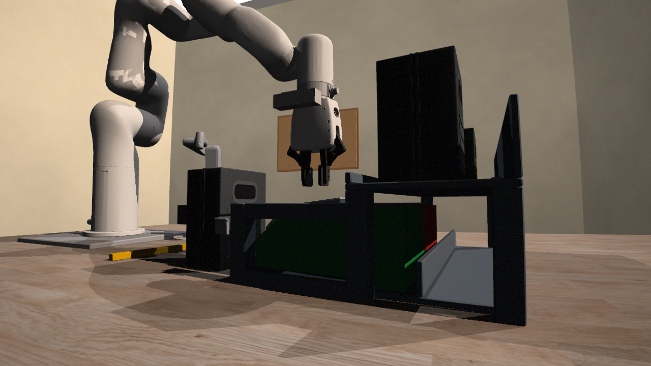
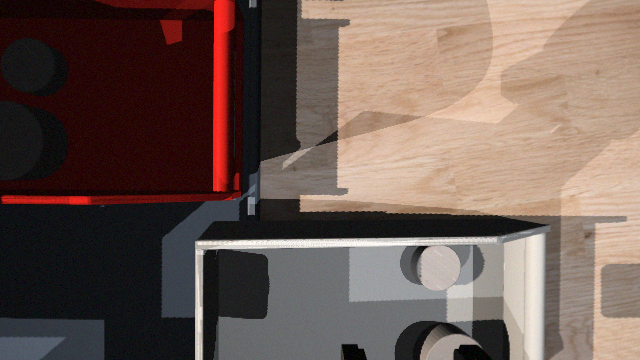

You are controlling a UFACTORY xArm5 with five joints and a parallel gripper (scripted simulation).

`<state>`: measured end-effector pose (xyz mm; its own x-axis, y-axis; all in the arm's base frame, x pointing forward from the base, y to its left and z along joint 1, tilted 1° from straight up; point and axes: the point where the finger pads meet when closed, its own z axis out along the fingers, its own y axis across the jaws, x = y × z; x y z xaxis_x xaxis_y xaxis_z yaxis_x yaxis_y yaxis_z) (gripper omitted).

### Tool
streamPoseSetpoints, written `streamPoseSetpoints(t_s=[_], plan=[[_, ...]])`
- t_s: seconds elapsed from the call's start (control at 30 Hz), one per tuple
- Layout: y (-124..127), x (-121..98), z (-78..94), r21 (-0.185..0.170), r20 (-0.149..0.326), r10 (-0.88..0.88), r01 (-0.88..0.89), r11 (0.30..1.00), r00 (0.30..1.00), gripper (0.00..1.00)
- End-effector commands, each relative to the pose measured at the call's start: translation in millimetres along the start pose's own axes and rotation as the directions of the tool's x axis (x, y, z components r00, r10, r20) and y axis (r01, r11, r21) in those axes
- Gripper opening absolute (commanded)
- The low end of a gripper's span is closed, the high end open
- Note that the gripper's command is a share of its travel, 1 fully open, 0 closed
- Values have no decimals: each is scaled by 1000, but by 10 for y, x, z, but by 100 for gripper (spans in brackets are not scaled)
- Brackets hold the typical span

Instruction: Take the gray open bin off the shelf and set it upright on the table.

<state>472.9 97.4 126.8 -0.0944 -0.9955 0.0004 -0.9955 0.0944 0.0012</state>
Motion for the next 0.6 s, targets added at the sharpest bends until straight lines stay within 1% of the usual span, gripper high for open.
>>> streamPoseSetpoints(t_s=[0.0,0.57], plan=[[-92,-11,-41,7,-12,0,0,1000,1000,34],[-432,-39,-156,7,-12,0,0,1000,1000,34]])
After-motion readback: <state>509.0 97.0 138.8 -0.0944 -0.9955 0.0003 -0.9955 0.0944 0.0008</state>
